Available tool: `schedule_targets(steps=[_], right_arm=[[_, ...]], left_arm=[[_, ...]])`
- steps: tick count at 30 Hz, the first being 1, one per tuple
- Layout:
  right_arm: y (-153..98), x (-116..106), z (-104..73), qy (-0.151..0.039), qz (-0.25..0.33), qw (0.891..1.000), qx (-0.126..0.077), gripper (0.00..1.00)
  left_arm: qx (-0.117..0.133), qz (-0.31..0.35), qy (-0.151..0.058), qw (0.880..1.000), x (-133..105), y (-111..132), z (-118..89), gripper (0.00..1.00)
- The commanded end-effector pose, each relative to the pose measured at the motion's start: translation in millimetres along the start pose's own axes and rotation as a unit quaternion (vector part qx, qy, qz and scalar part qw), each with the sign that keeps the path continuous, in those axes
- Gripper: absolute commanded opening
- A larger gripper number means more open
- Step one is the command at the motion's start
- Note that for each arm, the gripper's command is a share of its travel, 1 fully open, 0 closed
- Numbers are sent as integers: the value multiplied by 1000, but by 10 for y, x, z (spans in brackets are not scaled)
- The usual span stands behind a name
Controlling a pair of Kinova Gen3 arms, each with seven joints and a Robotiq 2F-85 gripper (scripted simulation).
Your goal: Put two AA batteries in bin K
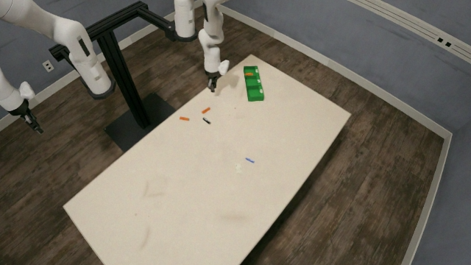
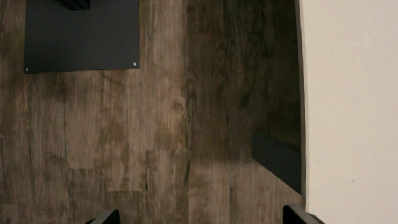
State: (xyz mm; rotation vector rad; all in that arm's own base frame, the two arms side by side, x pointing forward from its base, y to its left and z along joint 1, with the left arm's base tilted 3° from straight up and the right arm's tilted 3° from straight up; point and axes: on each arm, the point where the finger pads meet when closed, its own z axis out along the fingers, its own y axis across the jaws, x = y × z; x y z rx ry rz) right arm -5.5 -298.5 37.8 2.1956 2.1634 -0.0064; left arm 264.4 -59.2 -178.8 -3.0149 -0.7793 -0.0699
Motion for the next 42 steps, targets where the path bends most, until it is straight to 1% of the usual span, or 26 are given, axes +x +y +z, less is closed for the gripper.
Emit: schedule_targets(steps=[1,12,14,23,27,42], right_arm=[[0,-3,-3,0,0,1000,0,1000],[0,-3,-3,0,0,1000,0,1000],[0,-3,-3,0,0,1000,0,1000],[0,-3,-3,0,0,1000,0,1000],[0,-3,-3,0,0,1000,0,1000],[0,-3,-3,0,0,1000,0,1000]], left_arm=[[3,0,4,1000,-152,289,-8,356],[3,0,3,1000,-664,1051,-28,356],[3,0,3,1000,-664,1051,-28,356],[3,0,3,1000,-1082,1675,-45,356],[3,0,3,1000,-1115,1735,-45,356],[3,0,3,1000,-1091,1693,-45,356]])
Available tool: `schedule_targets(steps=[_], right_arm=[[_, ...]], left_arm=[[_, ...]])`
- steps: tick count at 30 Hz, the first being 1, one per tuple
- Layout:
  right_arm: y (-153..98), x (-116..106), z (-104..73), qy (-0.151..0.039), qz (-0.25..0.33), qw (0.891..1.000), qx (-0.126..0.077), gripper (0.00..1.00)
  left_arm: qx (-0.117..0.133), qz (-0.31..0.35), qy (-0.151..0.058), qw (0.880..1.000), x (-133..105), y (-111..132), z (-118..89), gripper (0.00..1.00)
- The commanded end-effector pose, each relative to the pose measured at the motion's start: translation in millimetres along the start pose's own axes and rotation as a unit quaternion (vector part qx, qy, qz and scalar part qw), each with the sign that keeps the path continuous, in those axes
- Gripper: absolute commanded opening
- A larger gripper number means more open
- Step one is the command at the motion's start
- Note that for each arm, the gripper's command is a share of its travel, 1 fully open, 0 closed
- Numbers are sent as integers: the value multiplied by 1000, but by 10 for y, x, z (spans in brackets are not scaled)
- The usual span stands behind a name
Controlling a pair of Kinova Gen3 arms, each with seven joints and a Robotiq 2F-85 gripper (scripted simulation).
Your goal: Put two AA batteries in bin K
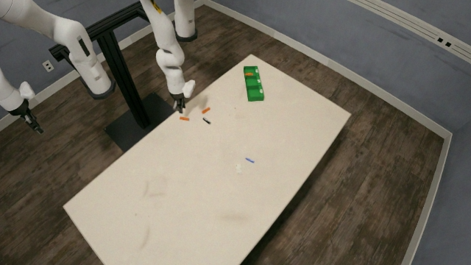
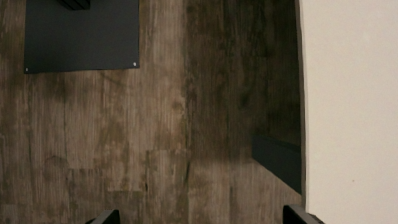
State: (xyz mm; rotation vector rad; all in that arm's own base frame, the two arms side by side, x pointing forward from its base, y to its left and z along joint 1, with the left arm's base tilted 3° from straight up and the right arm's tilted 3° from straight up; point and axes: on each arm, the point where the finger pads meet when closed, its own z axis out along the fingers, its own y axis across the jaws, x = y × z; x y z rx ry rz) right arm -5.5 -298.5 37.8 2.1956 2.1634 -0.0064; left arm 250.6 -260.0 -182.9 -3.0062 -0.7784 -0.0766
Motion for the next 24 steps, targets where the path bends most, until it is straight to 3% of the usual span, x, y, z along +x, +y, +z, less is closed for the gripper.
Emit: schedule_targets(steps=[1,16,24], right_arm=[[0,-3,-3,0,0,1000,0,1000],[0,-3,-3,0,0,1000,0,1000],[0,-3,-3,0,0,1000,0,1000]], left_arm=[[-1,0,0,1000,4,1,-6,356],[-1,0,0,1000,8,-8,-6,356],[-1,0,0,1000,9,-8,234,356]])
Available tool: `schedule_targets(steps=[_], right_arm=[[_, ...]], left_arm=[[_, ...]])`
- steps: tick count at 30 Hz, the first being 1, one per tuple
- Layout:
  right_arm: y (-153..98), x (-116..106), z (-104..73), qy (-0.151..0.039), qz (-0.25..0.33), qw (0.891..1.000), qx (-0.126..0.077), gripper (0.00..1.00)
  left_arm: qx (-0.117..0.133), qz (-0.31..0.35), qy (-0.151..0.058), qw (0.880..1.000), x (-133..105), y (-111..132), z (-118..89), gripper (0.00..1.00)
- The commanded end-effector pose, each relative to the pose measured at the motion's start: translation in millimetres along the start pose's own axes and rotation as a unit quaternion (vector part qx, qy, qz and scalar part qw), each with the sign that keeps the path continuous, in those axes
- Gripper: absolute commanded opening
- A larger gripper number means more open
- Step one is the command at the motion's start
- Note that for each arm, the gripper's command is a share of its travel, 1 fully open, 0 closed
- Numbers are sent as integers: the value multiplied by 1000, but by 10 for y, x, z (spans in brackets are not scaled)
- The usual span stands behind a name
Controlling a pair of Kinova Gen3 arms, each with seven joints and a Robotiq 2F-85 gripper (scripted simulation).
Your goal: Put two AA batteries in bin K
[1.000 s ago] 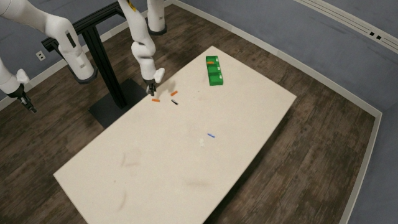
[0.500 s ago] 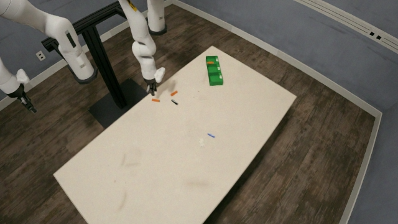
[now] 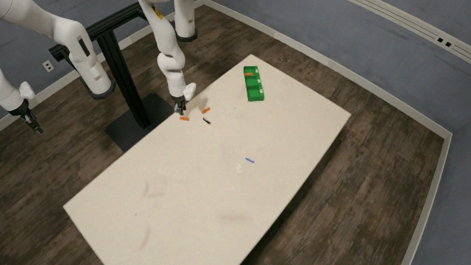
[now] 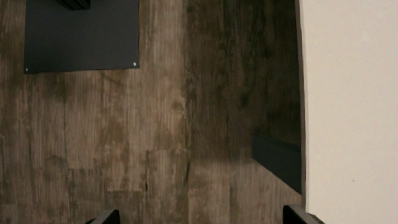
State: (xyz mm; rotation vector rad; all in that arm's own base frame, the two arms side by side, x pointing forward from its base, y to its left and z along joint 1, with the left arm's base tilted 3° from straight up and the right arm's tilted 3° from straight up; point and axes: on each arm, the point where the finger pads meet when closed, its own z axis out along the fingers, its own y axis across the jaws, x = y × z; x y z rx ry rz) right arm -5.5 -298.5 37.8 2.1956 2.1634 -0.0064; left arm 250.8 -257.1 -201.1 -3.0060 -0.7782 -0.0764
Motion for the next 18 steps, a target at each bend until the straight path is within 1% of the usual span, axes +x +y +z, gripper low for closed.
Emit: schedule_targets(steps=[1,9,18], right_arm=[[0,-3,-3,0,0,1000,0,1000],[0,-3,-3,0,0,1000,0,1000],[0,-3,-3,0,0,1000,0,1000]], left_arm=[[-1,0,0,1000,3,12,90,356],[-1,0,0,1000,3,13,410,356],[-1,0,0,1000,4,13,471,356]])
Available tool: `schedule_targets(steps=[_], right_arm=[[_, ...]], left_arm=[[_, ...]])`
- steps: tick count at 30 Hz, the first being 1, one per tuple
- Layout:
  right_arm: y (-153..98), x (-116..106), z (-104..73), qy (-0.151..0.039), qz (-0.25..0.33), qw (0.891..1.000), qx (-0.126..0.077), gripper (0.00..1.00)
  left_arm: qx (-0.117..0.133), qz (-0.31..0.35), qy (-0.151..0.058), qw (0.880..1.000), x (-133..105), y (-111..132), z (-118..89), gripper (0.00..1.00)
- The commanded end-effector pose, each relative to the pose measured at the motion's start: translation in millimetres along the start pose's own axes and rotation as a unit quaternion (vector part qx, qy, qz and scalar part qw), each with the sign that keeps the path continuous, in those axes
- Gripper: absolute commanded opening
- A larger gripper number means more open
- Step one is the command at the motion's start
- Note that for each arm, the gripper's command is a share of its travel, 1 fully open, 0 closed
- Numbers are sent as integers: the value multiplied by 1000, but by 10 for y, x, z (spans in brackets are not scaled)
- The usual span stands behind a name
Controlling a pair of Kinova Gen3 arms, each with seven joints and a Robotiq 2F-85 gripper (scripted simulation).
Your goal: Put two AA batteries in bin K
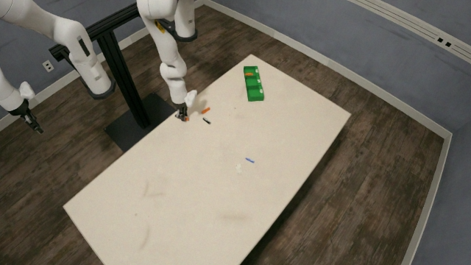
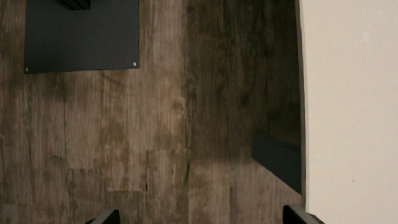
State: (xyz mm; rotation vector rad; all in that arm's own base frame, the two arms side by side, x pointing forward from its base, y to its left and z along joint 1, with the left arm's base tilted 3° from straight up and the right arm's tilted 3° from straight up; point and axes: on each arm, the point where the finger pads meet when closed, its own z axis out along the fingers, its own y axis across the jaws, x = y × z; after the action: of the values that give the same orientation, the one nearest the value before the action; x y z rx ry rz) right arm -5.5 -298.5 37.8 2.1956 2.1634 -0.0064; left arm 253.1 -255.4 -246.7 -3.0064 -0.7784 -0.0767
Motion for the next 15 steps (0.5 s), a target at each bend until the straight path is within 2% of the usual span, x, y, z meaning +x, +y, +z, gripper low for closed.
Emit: schedule_targets(steps=[1,6,15], right_arm=[[0,-3,-3,0,0,1000,0,1000],[0,-3,-3,0,0,1000,0,1000],[0,-3,-3,0,0,1000,0,1000]], left_arm=[[-1,0,0,1000,1,7,28,356],[-1,0,0,1000,1,6,96,356],[-1,0,0,1000,1,6,95,356]])
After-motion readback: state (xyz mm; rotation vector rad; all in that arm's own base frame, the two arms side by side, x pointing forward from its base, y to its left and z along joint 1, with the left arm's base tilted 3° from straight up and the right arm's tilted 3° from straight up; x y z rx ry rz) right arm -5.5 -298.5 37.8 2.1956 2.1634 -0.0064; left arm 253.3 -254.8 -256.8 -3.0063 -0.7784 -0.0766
